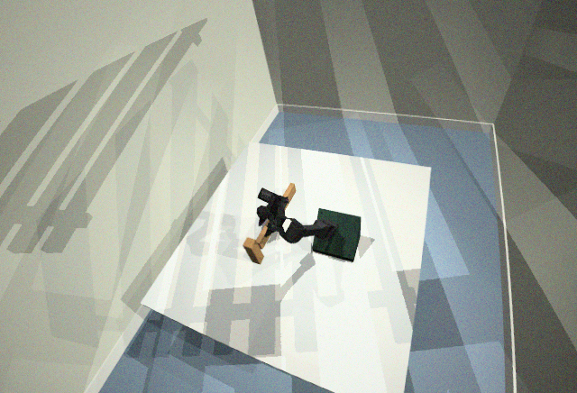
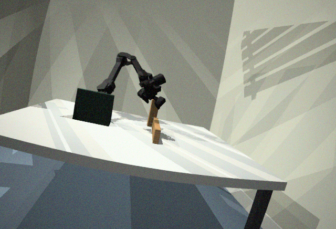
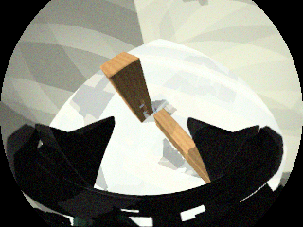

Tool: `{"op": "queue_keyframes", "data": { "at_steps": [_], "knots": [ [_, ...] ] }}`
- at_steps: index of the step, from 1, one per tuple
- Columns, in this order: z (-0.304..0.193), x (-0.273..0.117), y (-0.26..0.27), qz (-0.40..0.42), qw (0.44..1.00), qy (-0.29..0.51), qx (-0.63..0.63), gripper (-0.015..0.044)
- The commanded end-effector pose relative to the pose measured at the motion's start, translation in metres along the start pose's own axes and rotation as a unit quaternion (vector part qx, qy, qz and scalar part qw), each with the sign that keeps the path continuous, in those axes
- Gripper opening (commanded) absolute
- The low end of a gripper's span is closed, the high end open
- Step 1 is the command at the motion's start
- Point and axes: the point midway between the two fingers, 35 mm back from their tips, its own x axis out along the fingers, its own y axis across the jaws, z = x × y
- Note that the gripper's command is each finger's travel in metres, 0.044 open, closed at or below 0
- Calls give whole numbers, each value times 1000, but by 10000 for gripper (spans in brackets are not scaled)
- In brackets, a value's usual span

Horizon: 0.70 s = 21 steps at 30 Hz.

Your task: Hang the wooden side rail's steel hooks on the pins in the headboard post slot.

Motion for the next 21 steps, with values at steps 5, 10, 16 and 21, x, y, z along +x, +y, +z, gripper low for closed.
{"op": "queue_keyframes", "data": {
  "at_steps": [5, 10, 16, 21],
  "knots": [
    [13, 7, -66, -187, 804, 46, 563, 440],
    [11, 3, -70, -274, 637, 55, 719, 440],
    [10, -6, -61, -361, 444, 50, 818, 440],
    [10, -12, -52, -406, 324, 34, 854, 440]
  ]
}}
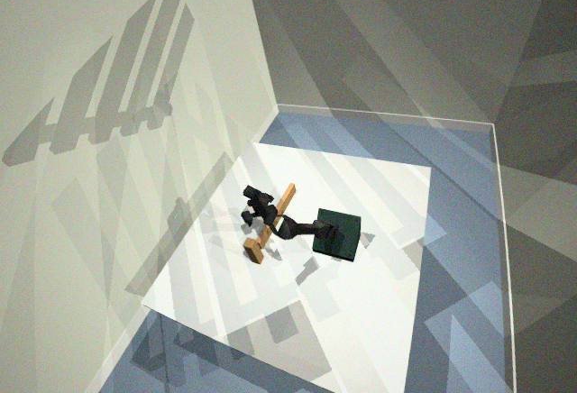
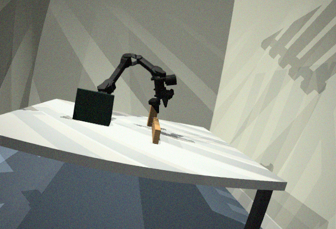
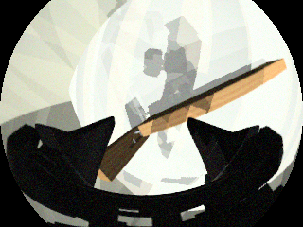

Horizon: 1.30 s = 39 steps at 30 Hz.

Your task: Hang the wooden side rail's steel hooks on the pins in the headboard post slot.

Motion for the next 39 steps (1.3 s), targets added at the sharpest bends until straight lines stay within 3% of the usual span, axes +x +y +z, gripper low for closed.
{"op": "queue_keyframes", "data": {
  "at_steps": [1, 22, 27, 39],
  "knots": [
    [-4, -14, -12, -208, 856, -62, 469, 440],
    [-4, -14, -12, -208, 856, -62, 469, 440],
    [-7, 16, -26, -207, 856, -62, 469, 440],
    [-9, 31, -33, -207, 856, -61, 469, 440]
  ]
}}
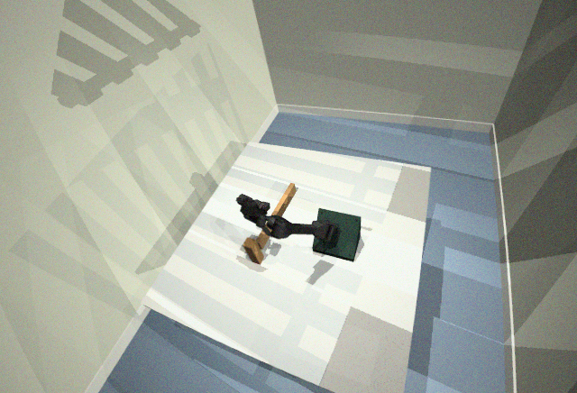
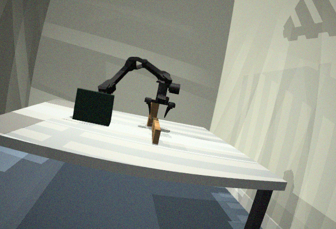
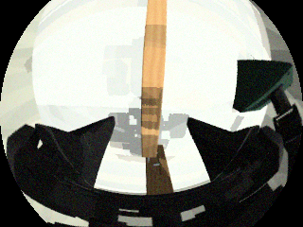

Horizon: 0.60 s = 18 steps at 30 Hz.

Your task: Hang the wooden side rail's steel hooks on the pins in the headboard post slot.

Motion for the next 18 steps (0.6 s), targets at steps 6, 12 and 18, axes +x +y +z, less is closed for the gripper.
{"op": "queue_keyframes", "data": {
  "at_steps": [6, 12, 18],
  "knots": [
    [1, 14, 1, -1, 1000, 2, 3, 440],
    [1, 24, 1, -1, 1000, 2, 3, 440],
    [1, 34, 1, -1, 1000, 2, 3, 440]
  ]
}}
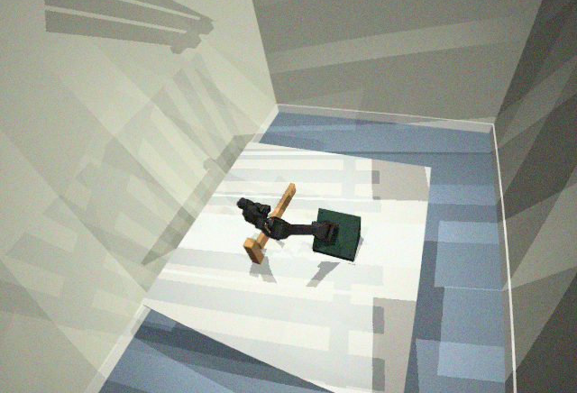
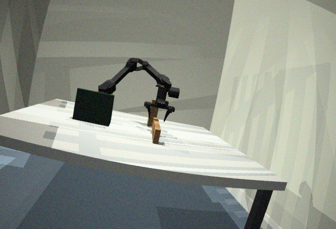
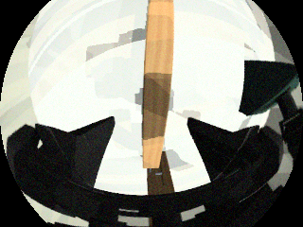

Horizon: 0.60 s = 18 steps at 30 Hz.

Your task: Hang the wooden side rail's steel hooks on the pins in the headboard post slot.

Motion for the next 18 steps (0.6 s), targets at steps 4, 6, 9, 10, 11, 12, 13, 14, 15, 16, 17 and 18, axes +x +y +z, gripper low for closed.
{"op": "queue_keyframes", "data": {
  "at_steps": [4, 6, 9, 10, 11, 12, 13, 14, 15, 16, 17, 18],
  "knots": [
    [1, 15, -1, -3, 1000, 2, 4, 440],
    [1, 18, -1, -3, 1000, 2, 4, 440],
    [1, 23, -1, -3, 1000, 2, 4, 440],
    [1, 24, -1, -3, 1000, 3, 4, 440],
    [1, 26, -1, -3, 1000, 3, 4, 440],
    [1, 27, -1, -3, 1000, 3, 4, 440],
    [1, 29, -1, -3, 1000, 3, 4, 440],
    [1, 30, -1, -3, 1000, 3, 4, 440],
    [1, 32, -2, -3, 1000, 3, 4, 440],
    [1, 34, -2, -3, 1000, 3, 4, 440],
    [1, 35, -2, -3, 1000, 3, 4, 440],
    [1, 37, -2, -3, 1000, 3, 4, 440]
  ]
}}
